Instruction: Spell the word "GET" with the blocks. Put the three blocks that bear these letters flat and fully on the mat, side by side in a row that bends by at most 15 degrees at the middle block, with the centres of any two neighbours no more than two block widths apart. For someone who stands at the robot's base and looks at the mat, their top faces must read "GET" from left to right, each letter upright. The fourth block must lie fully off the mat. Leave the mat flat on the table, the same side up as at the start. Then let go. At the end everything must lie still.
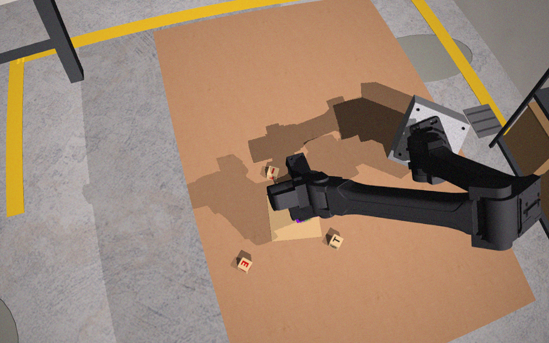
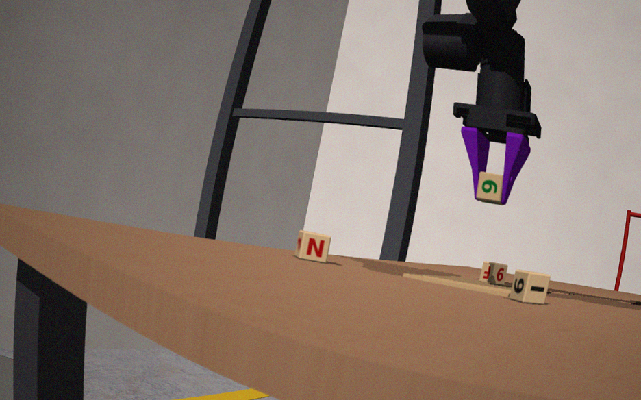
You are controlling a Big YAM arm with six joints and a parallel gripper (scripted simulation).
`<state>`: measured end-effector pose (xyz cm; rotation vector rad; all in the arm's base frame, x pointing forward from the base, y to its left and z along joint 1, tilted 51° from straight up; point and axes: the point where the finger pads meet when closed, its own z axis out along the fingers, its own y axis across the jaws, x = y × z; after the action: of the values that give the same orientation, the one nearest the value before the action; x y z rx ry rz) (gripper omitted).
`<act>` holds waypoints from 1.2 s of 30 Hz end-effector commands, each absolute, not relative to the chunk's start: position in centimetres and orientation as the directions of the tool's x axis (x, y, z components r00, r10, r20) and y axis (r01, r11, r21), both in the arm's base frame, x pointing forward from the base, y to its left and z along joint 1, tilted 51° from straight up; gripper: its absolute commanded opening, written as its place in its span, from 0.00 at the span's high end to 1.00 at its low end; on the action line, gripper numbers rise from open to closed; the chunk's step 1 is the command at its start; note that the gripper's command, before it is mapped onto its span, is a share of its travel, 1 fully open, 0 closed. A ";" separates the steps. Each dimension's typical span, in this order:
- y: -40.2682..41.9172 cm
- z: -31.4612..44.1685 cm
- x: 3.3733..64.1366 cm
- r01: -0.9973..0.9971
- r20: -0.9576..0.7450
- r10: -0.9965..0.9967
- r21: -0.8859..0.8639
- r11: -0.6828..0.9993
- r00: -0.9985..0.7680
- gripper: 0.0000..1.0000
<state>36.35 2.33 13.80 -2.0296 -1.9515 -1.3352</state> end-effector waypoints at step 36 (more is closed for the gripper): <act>6.9 9.0 41.8 0.814 0.581 0.802 0.528 -0.241 -0.139 0.74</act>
<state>41.24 7.16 8.58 -2.0331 -1.9394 -1.3409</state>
